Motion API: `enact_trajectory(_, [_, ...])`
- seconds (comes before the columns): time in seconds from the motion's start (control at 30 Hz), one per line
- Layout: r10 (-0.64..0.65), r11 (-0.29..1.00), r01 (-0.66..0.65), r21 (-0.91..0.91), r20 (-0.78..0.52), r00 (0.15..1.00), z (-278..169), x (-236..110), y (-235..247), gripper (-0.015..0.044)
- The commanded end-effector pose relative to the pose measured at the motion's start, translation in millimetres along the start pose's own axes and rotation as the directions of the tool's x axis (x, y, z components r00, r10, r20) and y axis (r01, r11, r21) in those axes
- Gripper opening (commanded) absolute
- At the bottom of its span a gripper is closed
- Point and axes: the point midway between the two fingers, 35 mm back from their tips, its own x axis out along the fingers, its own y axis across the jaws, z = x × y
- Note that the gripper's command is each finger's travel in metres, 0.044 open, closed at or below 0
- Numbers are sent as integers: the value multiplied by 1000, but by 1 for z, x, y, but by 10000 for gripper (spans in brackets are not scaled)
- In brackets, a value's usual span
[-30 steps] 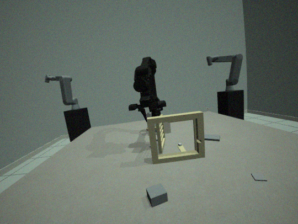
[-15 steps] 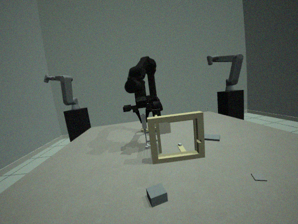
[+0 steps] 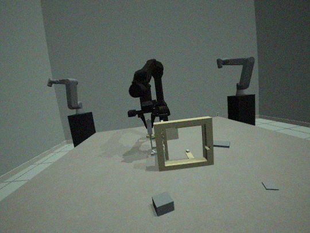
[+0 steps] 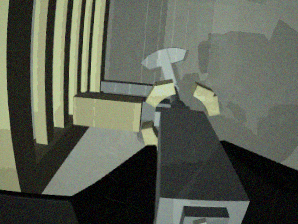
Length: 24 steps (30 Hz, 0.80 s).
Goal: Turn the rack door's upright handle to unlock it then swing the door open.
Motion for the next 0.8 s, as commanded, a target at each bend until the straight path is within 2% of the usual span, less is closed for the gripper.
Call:
enact_trajectory(0.0, [1, 1000, -1, -11, -1, 1000, 0, 0, 0, 91])
enact_trajectory(0.23, [1, 1000, -1, -11, -1, 1000, 0, 0, 0, 275])
enact_trajectory(0.27, [1, 1000, -1, -11, -1, 1000, 0, 0, 0, 284])
enact_trajectory(0.77, [1, 1000, -1, -11, -1, 1000, 2, -19, -1, 284])
